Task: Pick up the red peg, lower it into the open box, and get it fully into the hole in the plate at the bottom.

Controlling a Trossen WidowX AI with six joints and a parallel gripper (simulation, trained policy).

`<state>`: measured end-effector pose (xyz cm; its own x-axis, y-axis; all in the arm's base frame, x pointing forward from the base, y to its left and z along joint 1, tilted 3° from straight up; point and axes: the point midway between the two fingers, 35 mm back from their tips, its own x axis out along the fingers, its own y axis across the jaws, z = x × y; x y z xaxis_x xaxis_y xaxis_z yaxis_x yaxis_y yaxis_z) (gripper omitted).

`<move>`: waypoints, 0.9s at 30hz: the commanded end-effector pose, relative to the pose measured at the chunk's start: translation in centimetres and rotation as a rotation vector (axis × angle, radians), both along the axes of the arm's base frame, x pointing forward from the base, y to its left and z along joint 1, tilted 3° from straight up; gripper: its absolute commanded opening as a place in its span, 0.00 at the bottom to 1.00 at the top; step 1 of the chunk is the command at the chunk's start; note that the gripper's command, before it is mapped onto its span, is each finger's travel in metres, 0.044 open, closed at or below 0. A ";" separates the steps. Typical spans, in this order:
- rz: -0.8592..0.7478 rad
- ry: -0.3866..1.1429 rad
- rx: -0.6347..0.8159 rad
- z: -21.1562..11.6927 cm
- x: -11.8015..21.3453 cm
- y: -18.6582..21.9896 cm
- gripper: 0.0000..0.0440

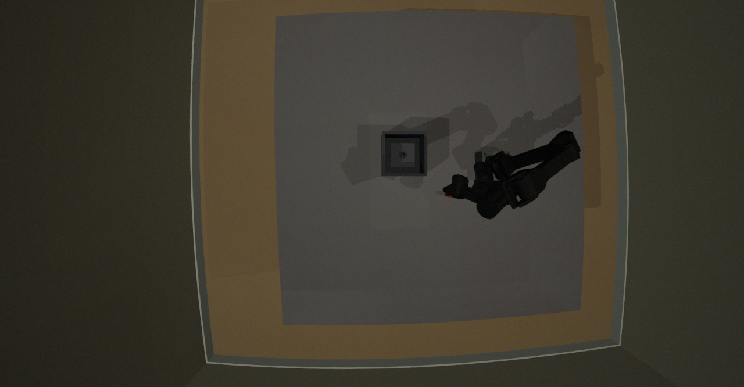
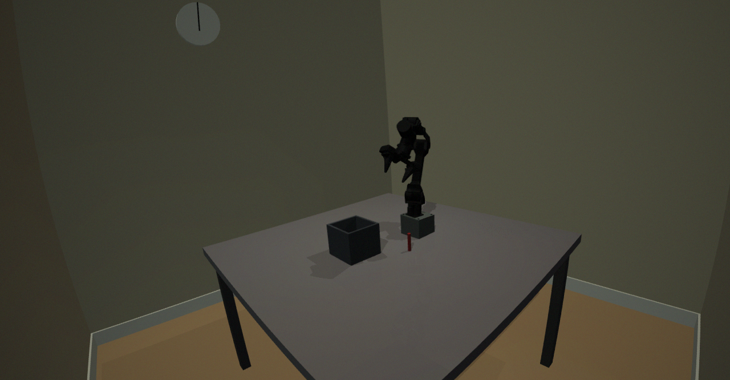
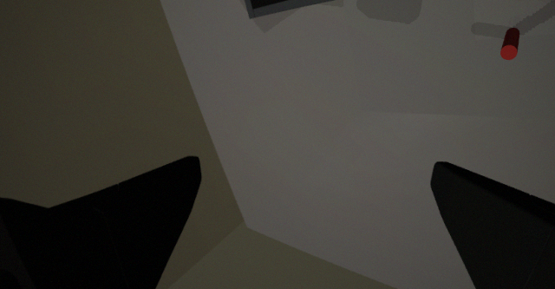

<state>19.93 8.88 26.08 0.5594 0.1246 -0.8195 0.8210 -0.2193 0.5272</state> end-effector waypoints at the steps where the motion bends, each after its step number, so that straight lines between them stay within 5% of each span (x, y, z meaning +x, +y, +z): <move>1: 0.018 0.070 -0.015 -1.8 -0.2 0.7 1.00; 27: 0.223 0.481 -0.198 -12.8 -3.1 3.2 1.00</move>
<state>17.29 12.03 14.35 0.1327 0.0274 -0.9908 0.9906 0.0284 0.1335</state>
